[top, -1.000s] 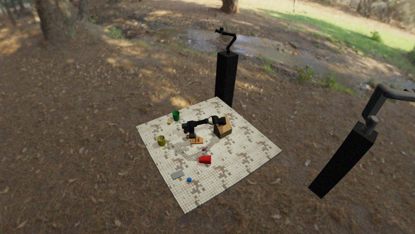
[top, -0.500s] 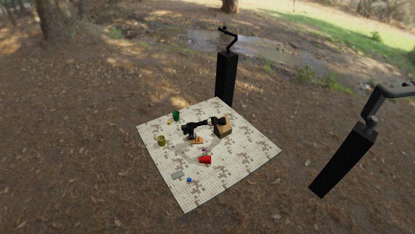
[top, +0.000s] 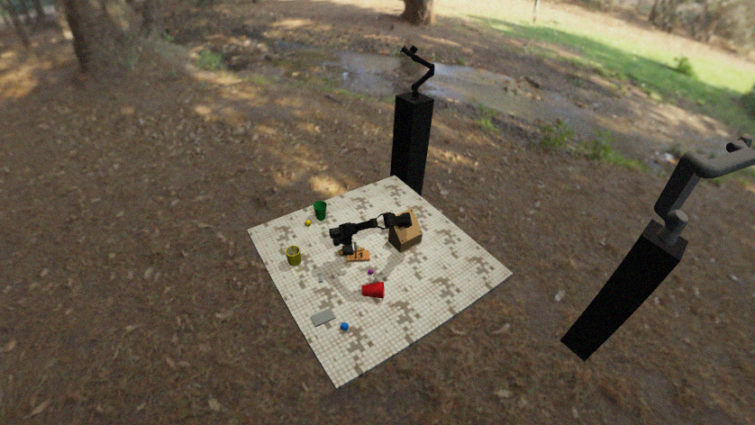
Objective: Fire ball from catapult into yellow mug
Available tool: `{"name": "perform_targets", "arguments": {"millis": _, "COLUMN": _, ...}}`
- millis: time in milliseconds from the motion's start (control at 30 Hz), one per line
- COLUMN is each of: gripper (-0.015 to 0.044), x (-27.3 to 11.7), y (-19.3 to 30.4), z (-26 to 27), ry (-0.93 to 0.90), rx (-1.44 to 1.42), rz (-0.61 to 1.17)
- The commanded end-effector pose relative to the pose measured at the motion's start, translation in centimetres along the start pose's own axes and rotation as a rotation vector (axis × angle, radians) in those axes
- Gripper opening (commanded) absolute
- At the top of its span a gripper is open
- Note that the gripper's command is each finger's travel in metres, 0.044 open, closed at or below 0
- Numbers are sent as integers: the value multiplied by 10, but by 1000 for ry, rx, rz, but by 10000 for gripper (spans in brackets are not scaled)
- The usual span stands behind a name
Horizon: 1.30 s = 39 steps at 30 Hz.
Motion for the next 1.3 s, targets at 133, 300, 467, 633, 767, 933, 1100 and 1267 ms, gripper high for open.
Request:
{"name": "perform_targets", "arguments": {"millis": 133, "gripper": 157, "x": -35, "y": -24, "z": 4, "ry": -1, "rx": 2, "rz": 3}}
{"name": "perform_targets", "arguments": {"millis": 300, "gripper": 289, "x": -26, "y": -18, "z": 4, "ry": 2, "rx": 5, "rz": 13}}
{"name": "perform_targets", "arguments": {"millis": 467, "gripper": 420, "x": -68, "y": -22, "z": 5, "ry": 2, "rx": 4, "rz": 4}}
{"name": "perform_targets", "arguments": {"millis": 633, "gripper": 440, "x": -130, "y": -18, "z": 2, "ry": -2, "rx": 1, "rz": -2}}
{"name": "perform_targets", "arguments": {"millis": 767, "gripper": 440, "x": -106, "y": -9, "z": -2, "ry": -1, "rx": 18, "rz": 10}}
{"name": "perform_targets", "arguments": {"millis": 933, "gripper": 440, "x": -96, "y": 32, "z": -7, "ry": 0, "rx": 14, "rz": 9}}
{"name": "perform_targets", "arguments": {"millis": 1100, "gripper": 440, "x": -83, "y": 77, "z": -18, "ry": 2, "rx": 10, "rz": 9}}
{"name": "perform_targets", "arguments": {"millis": 1267, "gripper": 440, "x": -76, "y": 91, "z": -22, "ry": 2, "rx": 9, "rz": 9}}
Point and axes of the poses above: the point midway between the two fingers, 35 mm back from their tips, its own x axis out along the fingers, its own z axis across the jaws, y = z × x, the point moved 6 cm from there along -x, back along the fingers, and after that the axes turned 13 degrees about x, right-handed, at the moved point
